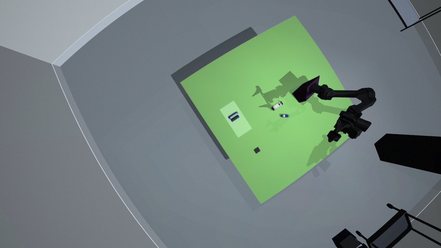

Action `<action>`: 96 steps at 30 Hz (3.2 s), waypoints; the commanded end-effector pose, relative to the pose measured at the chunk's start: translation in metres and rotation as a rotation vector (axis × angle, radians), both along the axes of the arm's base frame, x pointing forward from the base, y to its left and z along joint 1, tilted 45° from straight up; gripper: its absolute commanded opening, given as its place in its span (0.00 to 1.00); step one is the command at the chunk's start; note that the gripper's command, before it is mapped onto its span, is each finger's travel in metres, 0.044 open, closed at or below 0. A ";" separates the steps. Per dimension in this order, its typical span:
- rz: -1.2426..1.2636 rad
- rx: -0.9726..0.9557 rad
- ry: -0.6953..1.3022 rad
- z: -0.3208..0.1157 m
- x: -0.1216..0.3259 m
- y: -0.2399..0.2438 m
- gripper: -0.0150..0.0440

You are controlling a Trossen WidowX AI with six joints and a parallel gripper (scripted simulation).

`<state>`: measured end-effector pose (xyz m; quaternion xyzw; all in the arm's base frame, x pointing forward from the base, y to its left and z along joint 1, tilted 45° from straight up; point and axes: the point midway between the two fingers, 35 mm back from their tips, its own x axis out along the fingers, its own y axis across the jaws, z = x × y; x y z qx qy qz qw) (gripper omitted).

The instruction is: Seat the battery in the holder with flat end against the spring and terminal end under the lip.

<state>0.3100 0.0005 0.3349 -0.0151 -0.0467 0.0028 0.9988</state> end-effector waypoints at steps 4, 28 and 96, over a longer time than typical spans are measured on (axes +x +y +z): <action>0.044 -0.076 0.086 -0.023 0.011 0.010 0.75; 1.114 -1.230 0.399 -0.255 0.005 0.110 0.64; 1.843 -1.379 -0.182 -0.371 -0.082 0.183 0.60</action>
